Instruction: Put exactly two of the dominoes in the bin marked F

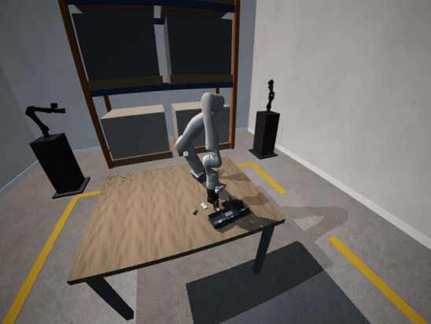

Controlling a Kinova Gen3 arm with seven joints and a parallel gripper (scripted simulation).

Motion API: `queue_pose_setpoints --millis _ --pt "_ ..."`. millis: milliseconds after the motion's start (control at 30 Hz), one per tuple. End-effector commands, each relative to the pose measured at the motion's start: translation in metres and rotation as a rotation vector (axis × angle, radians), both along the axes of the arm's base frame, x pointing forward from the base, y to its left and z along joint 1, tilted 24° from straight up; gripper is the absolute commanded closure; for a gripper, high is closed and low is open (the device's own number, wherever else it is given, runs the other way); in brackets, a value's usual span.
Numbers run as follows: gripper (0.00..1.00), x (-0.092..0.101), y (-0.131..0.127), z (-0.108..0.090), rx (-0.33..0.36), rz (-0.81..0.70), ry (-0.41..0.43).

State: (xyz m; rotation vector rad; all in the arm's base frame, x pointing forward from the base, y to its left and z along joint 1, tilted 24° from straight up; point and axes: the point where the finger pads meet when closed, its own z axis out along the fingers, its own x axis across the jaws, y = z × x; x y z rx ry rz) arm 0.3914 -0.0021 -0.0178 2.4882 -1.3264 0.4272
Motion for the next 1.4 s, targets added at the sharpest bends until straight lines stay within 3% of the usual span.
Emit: queue_pose_setpoints --millis 0,300,967,1367 --pt "0.51 0.002 0.000 0.000 0.000 0.002 -0.003" --pt "0.51 0.002 0.000 0.000 0.000 0.002 -0.003" --pt "0.51 -0.005 0.025 0.057 0.002 0.000 -0.004" --pt "0.51 -0.005 0.023 0.055 0.000 0.002 -0.003"
